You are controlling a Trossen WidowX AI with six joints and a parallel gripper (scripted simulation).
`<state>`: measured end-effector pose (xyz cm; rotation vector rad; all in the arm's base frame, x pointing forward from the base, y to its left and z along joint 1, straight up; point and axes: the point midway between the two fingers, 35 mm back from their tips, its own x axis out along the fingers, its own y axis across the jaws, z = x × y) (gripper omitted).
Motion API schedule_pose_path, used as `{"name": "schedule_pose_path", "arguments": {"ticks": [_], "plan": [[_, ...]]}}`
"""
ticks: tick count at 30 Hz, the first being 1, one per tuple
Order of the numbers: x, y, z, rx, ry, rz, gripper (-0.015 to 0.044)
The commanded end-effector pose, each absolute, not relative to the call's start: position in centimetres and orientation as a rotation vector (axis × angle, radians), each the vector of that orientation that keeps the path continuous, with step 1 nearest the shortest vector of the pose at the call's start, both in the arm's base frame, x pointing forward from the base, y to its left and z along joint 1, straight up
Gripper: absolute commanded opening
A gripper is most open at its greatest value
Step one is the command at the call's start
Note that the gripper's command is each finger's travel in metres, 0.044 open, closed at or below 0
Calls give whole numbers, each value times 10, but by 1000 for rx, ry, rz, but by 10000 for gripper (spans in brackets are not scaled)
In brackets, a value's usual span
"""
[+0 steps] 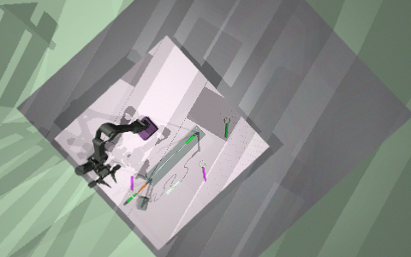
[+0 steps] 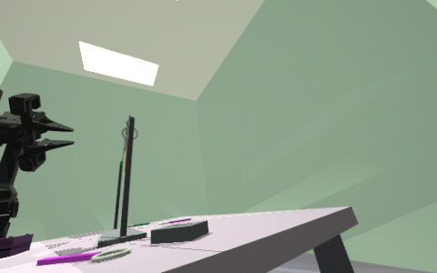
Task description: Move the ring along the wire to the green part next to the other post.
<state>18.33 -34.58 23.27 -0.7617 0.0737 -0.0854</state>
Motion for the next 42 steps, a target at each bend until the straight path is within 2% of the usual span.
{"name": "schedule_pose_path", "arguments": {"ticks": [1, 12, 24, 33, 42], "plan": [[207, -313, 175, -432, 35, -56, 160], [226, -249, 129, -30, -7, 2, 160], [229, -244, 128, -16, -9, 4, 160], [275, -244, 175, -17, -12, 4, 160], [283, -243, 180, -17, -13, 4, 160]]}}
